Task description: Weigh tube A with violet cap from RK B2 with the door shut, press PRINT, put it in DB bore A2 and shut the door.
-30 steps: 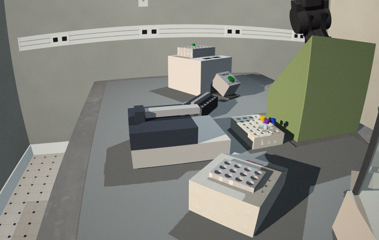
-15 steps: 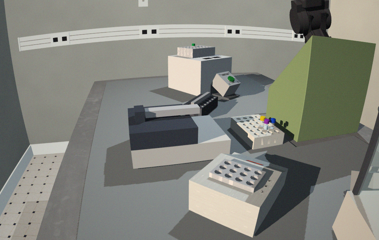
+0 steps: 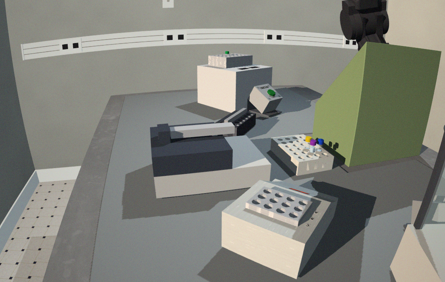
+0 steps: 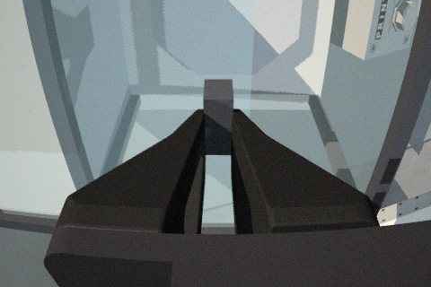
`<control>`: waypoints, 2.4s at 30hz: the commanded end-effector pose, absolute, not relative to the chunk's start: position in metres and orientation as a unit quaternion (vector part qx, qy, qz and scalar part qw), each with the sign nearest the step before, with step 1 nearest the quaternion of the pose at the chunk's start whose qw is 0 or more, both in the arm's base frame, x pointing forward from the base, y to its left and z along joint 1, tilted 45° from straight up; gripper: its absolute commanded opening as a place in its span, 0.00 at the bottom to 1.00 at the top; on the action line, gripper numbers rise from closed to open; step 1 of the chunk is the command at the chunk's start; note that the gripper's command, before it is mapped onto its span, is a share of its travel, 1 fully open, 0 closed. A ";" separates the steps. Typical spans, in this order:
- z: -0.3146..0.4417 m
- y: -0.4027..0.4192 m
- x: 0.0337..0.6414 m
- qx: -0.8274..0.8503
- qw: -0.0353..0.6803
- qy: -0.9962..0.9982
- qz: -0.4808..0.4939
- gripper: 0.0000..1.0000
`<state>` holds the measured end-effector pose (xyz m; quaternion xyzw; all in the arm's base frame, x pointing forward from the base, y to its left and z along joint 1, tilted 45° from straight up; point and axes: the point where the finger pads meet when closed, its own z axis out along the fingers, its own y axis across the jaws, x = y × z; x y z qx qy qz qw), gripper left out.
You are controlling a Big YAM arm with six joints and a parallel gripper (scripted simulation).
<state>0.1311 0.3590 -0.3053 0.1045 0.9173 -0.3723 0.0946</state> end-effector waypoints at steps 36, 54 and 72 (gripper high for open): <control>-0.333 0.402 0.149 0.106 0.093 0.923 -0.358 0.06; -0.343 0.413 0.153 0.106 0.094 0.923 -0.358 0.06; -0.352 0.423 0.156 0.107 0.095 0.926 -0.349 0.06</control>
